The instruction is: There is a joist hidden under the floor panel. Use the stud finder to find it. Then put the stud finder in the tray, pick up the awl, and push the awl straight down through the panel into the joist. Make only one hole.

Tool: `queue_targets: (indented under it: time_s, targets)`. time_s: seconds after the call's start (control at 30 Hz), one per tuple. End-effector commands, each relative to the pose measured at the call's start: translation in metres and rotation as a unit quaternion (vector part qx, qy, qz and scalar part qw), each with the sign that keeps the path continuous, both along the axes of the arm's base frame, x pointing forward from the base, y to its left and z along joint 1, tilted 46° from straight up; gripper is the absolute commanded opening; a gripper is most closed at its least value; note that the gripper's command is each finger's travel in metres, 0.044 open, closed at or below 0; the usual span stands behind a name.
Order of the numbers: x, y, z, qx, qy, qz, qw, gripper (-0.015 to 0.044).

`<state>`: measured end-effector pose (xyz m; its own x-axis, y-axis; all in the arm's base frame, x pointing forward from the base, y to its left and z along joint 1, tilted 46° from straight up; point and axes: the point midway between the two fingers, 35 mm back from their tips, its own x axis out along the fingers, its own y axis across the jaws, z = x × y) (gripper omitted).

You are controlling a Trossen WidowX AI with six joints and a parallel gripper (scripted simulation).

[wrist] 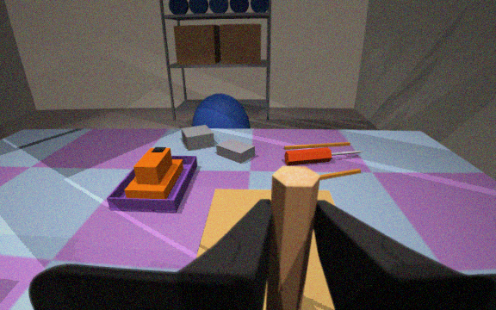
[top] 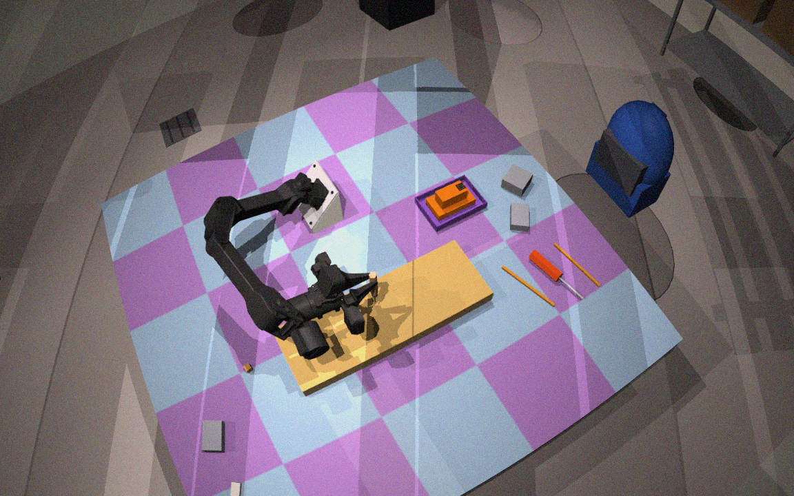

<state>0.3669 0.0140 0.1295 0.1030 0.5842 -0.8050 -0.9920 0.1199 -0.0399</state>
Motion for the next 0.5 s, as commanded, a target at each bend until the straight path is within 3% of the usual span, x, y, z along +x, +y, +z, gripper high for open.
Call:
queue_targets:
  time_s: [0.0, 0.47]
  targets:
    - [0.0031, 0.002, 0.0033, 0.016, -0.002, 0.004, 1.0, 0.0]
    - [0.003, -0.0066, -0.0047, 0.015, -0.002, 0.004, 1.0, 0.0]
